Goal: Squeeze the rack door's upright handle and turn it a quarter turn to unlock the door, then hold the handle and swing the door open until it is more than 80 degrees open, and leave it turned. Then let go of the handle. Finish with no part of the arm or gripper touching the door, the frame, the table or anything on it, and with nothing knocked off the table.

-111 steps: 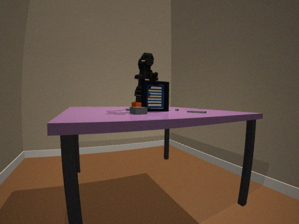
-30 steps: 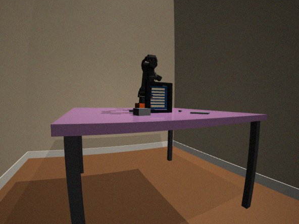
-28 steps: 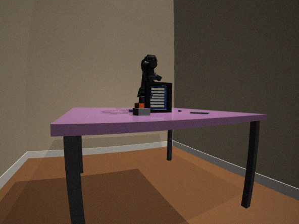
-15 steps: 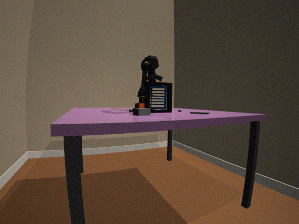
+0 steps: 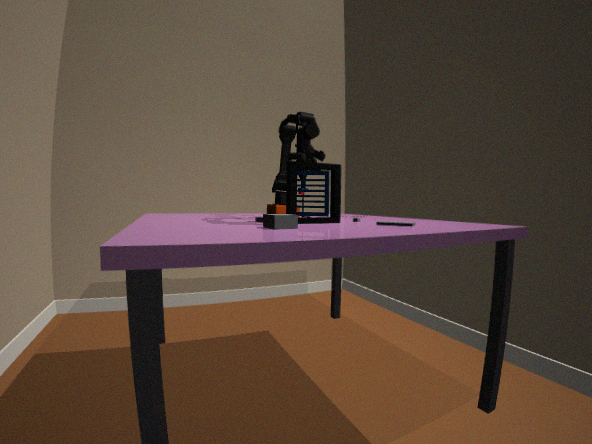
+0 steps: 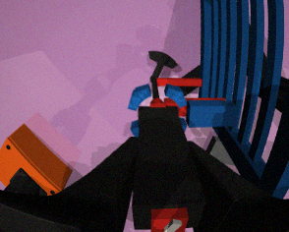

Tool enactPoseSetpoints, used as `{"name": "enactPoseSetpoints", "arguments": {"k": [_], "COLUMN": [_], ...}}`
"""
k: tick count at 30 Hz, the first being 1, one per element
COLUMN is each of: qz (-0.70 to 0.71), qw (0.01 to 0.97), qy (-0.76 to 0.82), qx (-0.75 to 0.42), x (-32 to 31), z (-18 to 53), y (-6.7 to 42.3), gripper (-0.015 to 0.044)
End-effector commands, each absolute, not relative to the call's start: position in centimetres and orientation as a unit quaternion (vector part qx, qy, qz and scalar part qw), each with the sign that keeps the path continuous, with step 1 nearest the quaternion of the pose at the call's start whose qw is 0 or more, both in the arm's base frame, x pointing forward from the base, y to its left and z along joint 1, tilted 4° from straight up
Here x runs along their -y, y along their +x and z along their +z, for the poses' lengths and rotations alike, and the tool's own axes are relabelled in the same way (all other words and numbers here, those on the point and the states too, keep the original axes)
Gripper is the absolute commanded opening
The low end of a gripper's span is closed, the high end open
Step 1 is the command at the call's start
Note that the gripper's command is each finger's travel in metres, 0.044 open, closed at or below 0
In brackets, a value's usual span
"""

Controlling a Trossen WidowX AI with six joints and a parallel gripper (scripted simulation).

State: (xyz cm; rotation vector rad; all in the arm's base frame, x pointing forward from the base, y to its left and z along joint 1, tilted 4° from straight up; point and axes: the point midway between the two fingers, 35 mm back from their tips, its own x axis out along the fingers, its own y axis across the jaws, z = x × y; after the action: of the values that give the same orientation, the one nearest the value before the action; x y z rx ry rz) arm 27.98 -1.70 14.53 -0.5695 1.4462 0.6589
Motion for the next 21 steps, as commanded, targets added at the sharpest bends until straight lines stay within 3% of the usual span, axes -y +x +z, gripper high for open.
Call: {"name": "enactPoseSetpoints", "arguments": {"k": [1, 21], "qz": [0.263, 0.168], "qw": [0.678, 0.704], "qy": [-0.229, -0.128], "qx": [-0.647, -0.678], "x": [1.4, -2.0], "z": [14.6, 14.8], "y": [27.9, 26.8], "gripper": [0.0013, 0.0013]}}
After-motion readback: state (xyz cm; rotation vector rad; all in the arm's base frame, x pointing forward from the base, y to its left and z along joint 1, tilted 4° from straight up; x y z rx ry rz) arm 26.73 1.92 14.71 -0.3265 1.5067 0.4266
